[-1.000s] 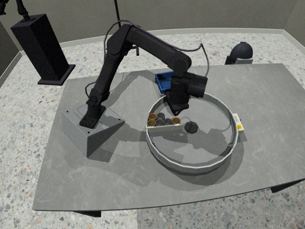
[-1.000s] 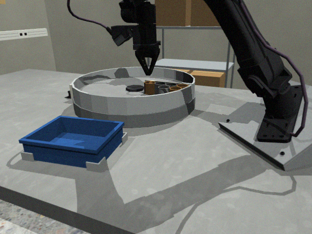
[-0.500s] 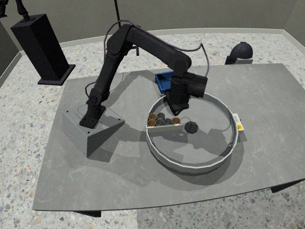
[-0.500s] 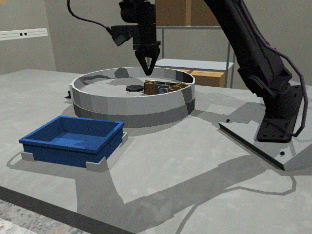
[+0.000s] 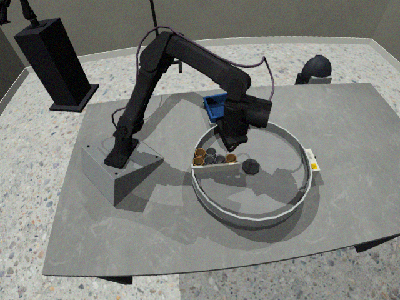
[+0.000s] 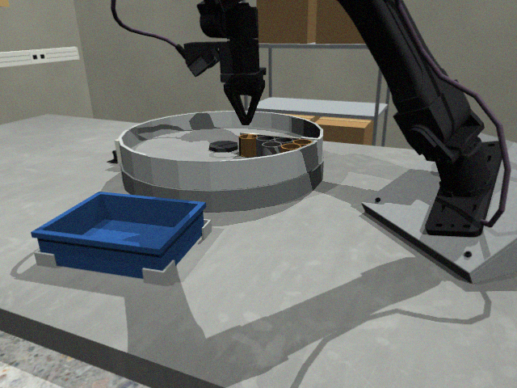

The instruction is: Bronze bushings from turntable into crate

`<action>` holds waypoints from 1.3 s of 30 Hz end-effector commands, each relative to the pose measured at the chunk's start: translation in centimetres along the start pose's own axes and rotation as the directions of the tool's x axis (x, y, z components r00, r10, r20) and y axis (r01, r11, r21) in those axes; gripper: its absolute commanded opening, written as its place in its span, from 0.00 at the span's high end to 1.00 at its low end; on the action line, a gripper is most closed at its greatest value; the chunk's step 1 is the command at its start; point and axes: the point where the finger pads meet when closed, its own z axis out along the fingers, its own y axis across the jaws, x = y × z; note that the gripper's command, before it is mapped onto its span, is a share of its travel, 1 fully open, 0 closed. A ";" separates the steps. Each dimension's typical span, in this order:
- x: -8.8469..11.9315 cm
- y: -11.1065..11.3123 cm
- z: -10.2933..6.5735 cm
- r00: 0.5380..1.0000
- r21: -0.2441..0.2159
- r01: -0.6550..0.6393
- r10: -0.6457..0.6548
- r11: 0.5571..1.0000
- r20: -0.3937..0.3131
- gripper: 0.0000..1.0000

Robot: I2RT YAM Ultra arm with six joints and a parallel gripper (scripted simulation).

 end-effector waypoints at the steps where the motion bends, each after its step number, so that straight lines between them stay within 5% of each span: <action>1: -0.9 -0.6 -1.8 0.999 0.031 0.006 -0.008 0.999 0.050 0.85; 39: -0.7 -0.9 -1.1 0.999 0.015 -0.005 0.004 1.000 0.032 0.85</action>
